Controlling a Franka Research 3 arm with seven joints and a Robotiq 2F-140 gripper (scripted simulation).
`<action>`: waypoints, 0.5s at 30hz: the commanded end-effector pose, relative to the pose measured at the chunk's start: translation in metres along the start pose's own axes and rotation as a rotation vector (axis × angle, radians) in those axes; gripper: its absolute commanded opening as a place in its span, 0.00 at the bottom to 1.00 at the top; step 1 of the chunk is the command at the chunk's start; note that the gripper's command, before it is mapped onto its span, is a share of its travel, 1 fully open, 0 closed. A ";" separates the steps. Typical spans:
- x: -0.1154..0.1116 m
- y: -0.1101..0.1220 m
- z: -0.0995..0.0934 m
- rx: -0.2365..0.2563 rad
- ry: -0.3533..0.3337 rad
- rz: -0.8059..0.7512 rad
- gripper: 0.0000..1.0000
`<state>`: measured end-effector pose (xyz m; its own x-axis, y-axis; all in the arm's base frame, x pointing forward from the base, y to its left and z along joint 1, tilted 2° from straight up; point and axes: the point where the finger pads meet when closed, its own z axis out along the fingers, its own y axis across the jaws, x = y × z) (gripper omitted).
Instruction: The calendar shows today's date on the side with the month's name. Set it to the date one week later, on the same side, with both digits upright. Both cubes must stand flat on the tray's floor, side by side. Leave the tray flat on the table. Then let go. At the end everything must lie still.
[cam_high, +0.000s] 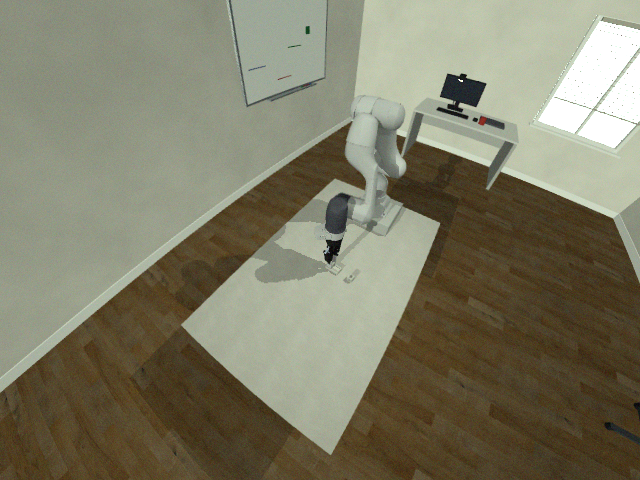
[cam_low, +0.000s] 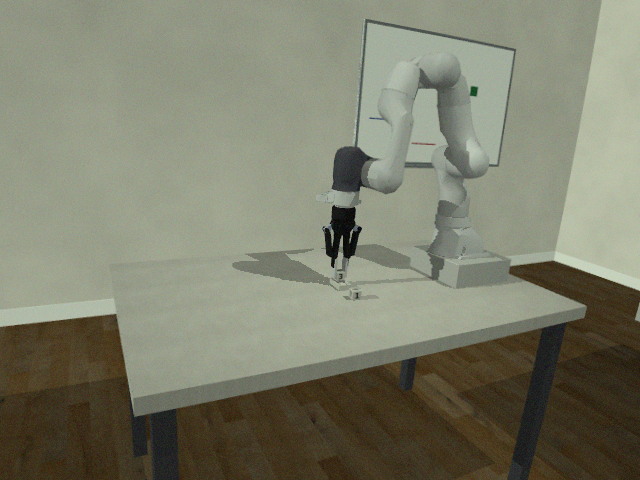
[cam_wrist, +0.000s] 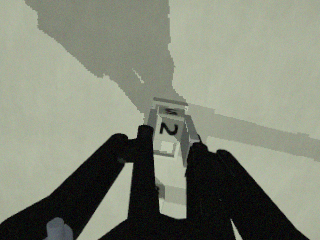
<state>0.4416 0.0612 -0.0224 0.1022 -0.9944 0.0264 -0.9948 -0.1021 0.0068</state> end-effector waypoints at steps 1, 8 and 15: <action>0.000 -0.003 0.001 0.006 0.001 0.003 0.16; 0.000 -0.003 0.003 0.006 0.001 0.003 0.16; 0.000 -0.003 0.006 0.006 0.001 0.003 0.16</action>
<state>0.4412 0.0609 -0.0283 0.1030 -0.9943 0.0265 -0.9947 -0.1028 0.0080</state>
